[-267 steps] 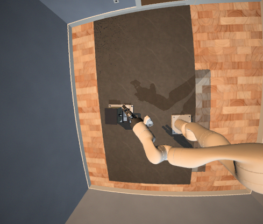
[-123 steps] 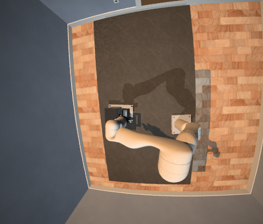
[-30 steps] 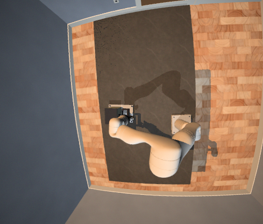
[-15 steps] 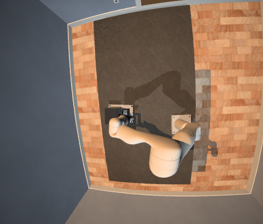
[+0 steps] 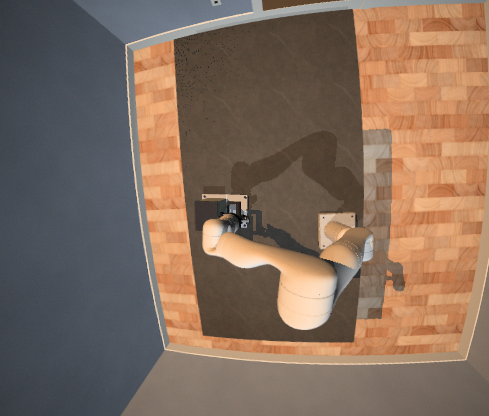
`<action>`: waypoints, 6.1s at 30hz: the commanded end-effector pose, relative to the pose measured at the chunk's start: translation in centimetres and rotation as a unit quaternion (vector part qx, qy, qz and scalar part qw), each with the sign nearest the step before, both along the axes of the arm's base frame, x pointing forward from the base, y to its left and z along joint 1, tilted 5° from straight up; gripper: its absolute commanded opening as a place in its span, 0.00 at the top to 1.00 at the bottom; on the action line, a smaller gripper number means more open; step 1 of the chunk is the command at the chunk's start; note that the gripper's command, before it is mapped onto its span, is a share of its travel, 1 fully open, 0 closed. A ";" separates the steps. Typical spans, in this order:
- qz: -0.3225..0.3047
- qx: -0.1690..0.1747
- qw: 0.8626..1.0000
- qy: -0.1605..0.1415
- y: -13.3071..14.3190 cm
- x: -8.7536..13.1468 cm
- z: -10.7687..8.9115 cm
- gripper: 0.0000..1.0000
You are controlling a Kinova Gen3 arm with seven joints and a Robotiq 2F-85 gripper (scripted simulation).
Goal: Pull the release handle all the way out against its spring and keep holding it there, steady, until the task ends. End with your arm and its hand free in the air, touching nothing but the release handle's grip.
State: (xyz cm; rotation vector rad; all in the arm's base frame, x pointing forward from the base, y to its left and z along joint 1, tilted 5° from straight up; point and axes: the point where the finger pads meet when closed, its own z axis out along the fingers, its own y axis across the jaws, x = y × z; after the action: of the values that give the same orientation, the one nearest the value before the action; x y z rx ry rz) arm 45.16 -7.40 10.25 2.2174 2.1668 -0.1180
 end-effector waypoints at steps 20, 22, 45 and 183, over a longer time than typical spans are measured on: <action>0.000 0.000 1.000 -0.001 0.0 0.1 0.1 0.50; 0.000 0.000 1.000 -0.001 0.0 0.1 0.1 0.50; 0.000 0.000 1.000 -0.001 0.0 0.1 0.1 0.50; 0.000 0.000 1.000 -0.001 -0.3 0.0 -4.1 1.00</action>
State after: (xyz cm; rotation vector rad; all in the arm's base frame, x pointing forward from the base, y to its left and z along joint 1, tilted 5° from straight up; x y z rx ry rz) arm 45.11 -7.74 6.12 2.2174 2.1667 -0.1176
